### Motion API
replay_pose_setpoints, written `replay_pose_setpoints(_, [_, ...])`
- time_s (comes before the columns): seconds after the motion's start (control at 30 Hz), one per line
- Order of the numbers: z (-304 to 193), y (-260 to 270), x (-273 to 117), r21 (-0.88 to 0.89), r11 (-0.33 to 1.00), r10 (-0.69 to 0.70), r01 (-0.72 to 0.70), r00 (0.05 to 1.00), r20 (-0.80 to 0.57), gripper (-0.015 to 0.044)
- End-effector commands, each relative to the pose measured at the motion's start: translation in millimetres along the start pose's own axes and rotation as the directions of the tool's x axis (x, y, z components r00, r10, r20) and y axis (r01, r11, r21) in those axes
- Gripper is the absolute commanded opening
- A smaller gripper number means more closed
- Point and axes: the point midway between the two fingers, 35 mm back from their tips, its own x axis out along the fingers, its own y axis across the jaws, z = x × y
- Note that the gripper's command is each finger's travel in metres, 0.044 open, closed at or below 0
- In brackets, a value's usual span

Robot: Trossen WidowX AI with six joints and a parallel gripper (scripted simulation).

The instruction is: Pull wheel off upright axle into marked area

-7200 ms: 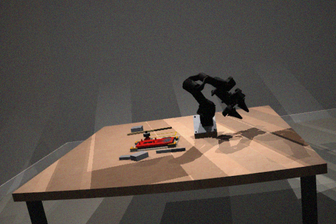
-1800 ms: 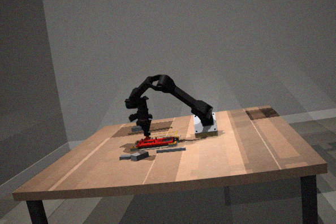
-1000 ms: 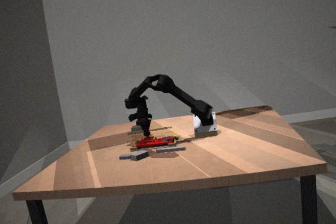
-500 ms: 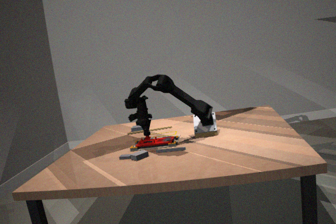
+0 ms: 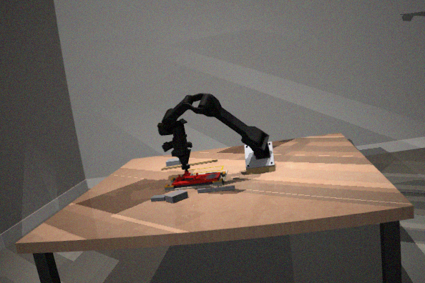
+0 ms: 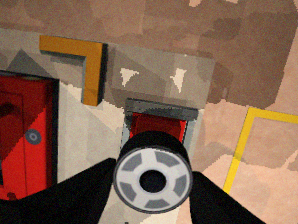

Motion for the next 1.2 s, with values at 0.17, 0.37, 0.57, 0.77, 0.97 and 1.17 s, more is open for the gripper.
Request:
replay_pose_setpoints(0.17, [0.9, -1.8, -15.6, 0.005, 1.0, -0.008, 0.008, 1.0, 0.024, 0.0])
replay_pose_setpoints(0.37, [0.7, -1.7, -17.6, 0.005, 1.0, -0.008, 0.007, 1.0, 0.024, 0.0])
replay_pose_setpoints(0.57, [0.6, -1.7, -19.6, 0.006, 1.0, -0.007, 0.007, 1.0, 0.025, 0.0])
replay_pose_setpoints(0.77, [0.5, -1.7, -21.6, 0.006, 1.0, -0.007, 0.007, 1.0, 0.025, 0.0])
replay_pose_setpoints(0.97, [0.3, -1.6, -23.6, 0.006, 1.0, -0.007, 0.007, 1.0, 0.025, 0.0])
replay_pose_setpoints(1.17, [0.1, -1.5, -34.5, 0.006, 1.0, -0.008, 0.008, 1.0, 0.025, 0.0])
